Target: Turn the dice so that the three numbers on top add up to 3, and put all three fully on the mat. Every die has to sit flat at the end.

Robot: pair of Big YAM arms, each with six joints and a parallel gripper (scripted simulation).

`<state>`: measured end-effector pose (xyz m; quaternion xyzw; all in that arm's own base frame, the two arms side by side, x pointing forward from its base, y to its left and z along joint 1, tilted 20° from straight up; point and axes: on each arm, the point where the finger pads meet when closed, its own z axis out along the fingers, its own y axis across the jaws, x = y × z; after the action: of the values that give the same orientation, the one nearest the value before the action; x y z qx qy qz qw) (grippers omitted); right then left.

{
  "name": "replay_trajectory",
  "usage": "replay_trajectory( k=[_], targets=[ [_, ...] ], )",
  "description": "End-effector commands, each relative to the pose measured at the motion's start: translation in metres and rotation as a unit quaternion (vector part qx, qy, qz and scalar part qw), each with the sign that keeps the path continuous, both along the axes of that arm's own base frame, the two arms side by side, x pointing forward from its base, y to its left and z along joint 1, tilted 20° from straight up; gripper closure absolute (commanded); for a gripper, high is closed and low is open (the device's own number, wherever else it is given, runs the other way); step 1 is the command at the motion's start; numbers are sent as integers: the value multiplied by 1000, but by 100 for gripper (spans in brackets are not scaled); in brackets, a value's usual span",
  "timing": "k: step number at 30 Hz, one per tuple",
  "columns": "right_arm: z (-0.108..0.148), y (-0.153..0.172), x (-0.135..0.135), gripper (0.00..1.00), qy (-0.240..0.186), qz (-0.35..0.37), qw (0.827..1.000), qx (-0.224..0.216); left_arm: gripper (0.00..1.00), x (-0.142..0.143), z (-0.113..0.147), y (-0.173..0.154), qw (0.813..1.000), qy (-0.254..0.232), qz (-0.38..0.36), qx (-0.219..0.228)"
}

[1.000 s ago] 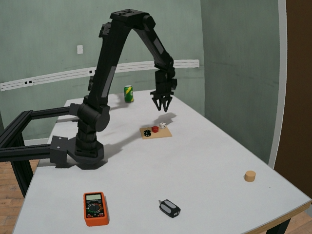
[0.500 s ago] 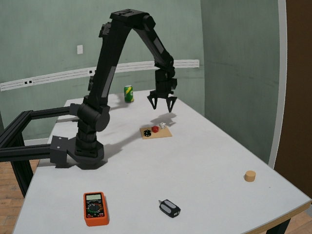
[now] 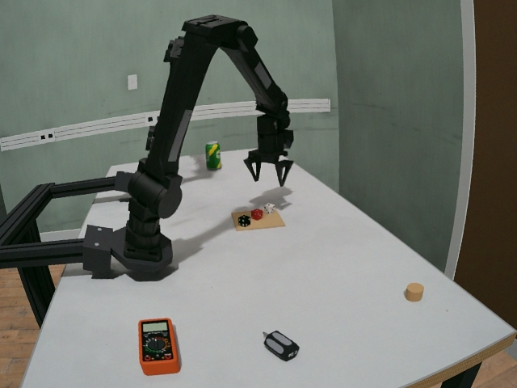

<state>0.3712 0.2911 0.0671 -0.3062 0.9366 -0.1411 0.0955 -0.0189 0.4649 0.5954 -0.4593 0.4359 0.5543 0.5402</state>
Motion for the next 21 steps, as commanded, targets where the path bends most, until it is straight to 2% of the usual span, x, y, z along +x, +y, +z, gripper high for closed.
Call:
replay_trajectory(
  k=[1, 8, 19, 21],
  targets=[
    [28, 22, 7, 0, -20, 4, 1000, 19, 0, -6, 3, -6, 1000, 7, 10, 2],
    [44, 24, 3, 0, -23, 4, 999, 22, 0, -6, 3, -6, 1000, 7, 10, 2],
    [102, 34, -16, 0, -23, 4, 999, 24, 0, -6, 3, -6, 1000, 7, 10, 2],
    [102, 34, -16, 0, -23, 4, 999, 24, 0, -6, 3, -6, 1000, 7, 10, 2]
  ],
)
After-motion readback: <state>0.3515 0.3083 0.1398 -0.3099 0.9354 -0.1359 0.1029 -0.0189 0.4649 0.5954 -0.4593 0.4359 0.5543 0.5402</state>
